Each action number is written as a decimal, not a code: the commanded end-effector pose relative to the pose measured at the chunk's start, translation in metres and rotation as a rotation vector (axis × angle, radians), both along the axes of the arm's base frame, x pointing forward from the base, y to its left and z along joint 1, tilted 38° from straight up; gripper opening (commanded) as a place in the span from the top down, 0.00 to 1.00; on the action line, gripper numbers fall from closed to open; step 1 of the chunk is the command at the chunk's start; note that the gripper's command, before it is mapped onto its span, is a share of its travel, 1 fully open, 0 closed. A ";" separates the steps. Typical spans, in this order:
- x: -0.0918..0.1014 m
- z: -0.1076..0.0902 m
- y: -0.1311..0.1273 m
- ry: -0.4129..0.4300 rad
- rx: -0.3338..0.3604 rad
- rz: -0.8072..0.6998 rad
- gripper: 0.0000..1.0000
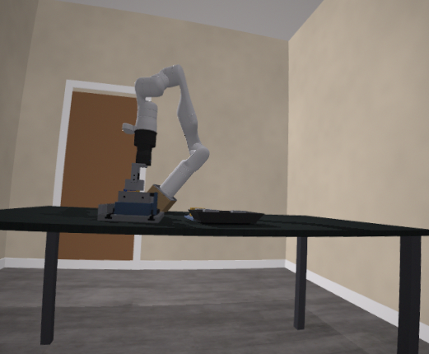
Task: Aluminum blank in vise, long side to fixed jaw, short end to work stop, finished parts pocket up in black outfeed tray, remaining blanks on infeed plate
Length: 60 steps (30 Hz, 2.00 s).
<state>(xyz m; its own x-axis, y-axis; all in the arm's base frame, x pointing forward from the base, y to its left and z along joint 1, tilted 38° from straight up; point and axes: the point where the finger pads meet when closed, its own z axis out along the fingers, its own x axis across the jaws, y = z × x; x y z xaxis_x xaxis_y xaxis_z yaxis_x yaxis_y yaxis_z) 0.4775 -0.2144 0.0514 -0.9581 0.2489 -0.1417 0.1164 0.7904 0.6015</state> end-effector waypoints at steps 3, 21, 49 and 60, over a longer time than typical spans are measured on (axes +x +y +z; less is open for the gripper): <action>0.000 0.001 -0.001 -0.001 -0.001 -0.002 1.00; 0.000 0.000 -0.001 -0.001 -0.001 -0.002 1.00; 0.002 -0.004 0.002 -0.001 -0.001 -0.002 1.00; 0.003 -0.007 0.004 -0.001 -0.001 -0.002 1.00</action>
